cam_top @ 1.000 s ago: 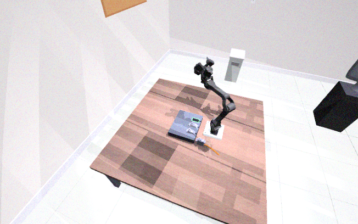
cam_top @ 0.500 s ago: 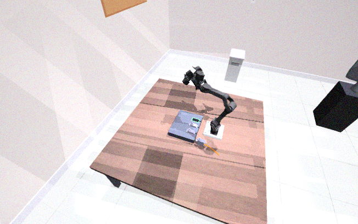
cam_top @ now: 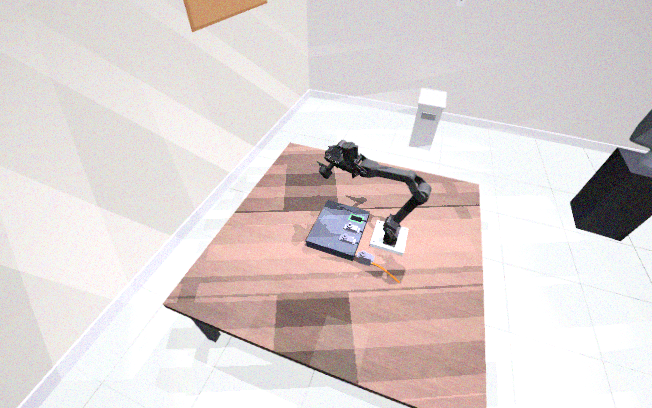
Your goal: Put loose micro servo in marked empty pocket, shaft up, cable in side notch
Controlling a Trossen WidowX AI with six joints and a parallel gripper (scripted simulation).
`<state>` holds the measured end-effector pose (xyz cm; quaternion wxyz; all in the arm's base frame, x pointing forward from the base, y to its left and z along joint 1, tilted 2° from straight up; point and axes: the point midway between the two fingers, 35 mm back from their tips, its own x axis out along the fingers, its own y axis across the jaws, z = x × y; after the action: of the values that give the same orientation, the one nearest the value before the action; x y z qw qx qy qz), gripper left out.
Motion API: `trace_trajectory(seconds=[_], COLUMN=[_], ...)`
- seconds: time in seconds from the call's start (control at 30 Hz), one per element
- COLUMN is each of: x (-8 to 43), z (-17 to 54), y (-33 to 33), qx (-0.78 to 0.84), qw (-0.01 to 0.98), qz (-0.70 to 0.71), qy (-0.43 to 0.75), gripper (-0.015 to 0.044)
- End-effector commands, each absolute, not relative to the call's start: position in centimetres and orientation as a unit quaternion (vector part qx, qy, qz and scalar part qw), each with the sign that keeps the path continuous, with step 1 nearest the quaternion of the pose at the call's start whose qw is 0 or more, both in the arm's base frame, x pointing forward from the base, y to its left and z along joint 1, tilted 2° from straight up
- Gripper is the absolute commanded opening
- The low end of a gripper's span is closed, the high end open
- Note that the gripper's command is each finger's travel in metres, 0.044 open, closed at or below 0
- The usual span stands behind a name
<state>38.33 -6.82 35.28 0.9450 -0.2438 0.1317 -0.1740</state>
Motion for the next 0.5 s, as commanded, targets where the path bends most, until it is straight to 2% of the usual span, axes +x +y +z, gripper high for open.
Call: trace_trajectory(seconds=[0.0, 0.47], x=[38.4, 34.4], z=[32.3, 23.9], y=[-2.8, 8.9], qx=[-0.199, -0.076], qw=[0.96, 0.949], qz=[-0.111, 0.046], qy=[0.164, 0.301], gripper=[0.044, 0.044])
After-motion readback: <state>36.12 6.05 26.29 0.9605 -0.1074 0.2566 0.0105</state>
